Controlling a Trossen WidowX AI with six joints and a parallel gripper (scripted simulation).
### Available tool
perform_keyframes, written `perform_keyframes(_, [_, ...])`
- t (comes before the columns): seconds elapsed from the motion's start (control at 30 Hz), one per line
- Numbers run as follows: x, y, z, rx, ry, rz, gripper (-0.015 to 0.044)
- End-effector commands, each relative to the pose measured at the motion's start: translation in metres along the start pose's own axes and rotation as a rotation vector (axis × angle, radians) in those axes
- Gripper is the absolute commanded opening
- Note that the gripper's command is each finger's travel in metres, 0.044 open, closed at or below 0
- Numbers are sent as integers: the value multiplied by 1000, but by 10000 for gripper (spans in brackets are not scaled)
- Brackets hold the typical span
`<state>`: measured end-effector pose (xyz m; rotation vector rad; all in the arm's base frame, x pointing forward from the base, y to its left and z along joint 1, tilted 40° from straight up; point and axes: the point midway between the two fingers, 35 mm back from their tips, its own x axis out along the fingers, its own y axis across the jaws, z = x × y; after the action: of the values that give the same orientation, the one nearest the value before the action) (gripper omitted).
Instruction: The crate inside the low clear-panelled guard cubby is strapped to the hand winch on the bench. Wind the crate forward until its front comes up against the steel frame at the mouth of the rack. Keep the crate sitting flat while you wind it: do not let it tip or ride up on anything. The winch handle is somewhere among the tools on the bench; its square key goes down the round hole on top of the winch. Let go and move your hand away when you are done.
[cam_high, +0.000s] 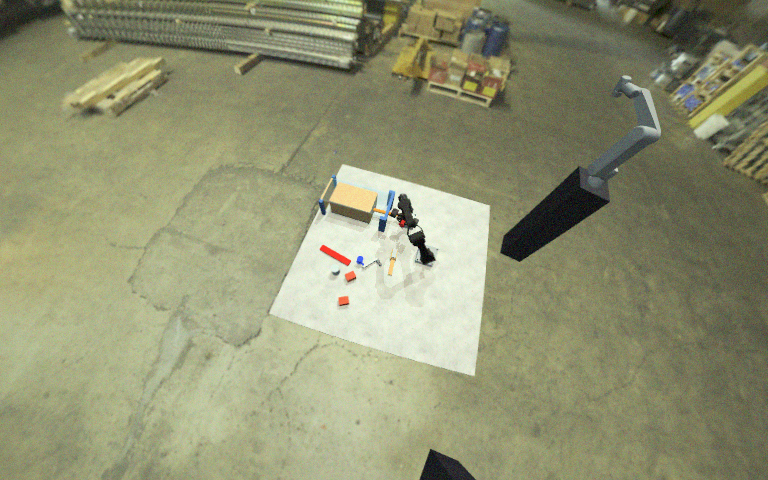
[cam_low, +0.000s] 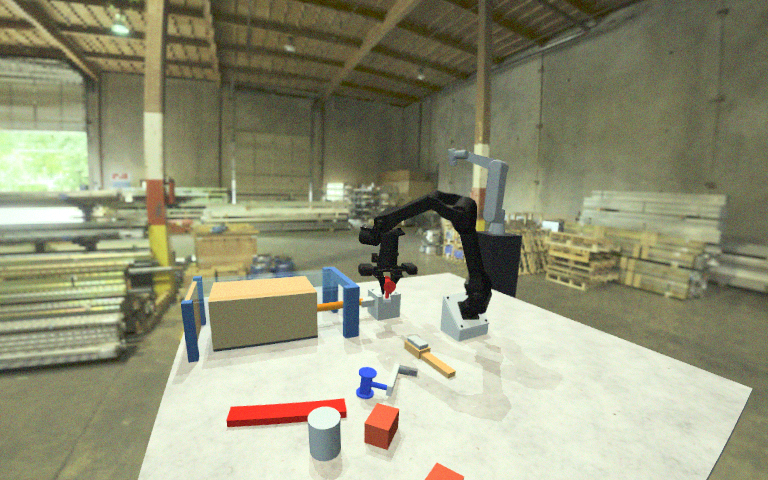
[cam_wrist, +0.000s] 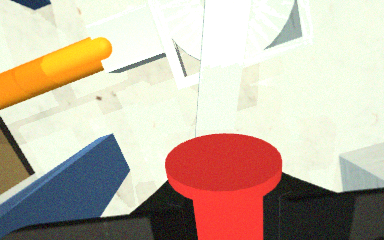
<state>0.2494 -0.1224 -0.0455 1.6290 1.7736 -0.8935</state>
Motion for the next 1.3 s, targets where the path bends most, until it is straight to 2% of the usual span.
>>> perform_keyframes(0.0, [2, -8, -4, 5, 12, -9, 0])
perform_keyframes(1.27, [2, -49, 1, 6, 11, -11, 0])
